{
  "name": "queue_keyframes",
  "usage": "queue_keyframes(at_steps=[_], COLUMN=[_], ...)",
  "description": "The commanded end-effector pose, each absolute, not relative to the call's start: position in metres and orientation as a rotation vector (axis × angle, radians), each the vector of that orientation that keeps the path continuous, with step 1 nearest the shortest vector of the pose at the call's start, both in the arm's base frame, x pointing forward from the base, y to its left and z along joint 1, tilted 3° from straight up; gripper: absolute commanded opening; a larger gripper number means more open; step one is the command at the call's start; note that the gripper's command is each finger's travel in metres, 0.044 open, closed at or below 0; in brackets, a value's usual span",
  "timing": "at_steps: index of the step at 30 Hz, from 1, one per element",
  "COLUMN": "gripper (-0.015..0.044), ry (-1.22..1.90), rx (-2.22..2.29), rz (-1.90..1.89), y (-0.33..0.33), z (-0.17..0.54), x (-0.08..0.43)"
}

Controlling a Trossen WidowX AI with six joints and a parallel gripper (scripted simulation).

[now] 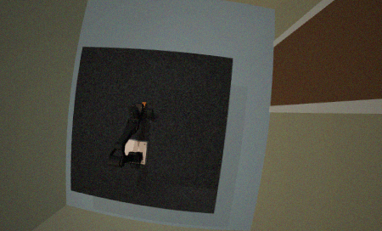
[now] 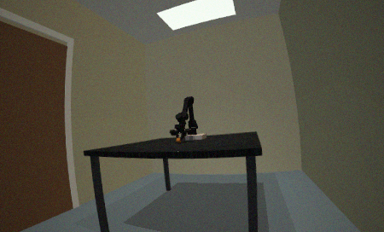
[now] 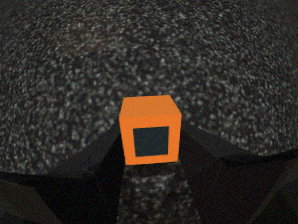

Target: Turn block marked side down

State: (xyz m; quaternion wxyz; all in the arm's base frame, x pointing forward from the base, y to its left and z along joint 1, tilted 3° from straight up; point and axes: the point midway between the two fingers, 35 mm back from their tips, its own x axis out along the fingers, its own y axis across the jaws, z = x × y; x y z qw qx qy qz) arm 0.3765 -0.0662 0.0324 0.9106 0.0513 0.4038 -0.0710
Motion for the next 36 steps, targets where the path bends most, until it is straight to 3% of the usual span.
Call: queue_keyframes(at_steps=[1, 24, 36], gripper=[0.0000, 0.0000, 0.0000], ry=[0.795, 0.459, 0.431], rx=[0.103, 0.077, 0.074], rz=[-0.156, -0.168, -0.169], y=[-0.067, -0.064, -0.064], z=[0.023, 0.015, 0.016], x=[0.376, 0.363, 0.362])
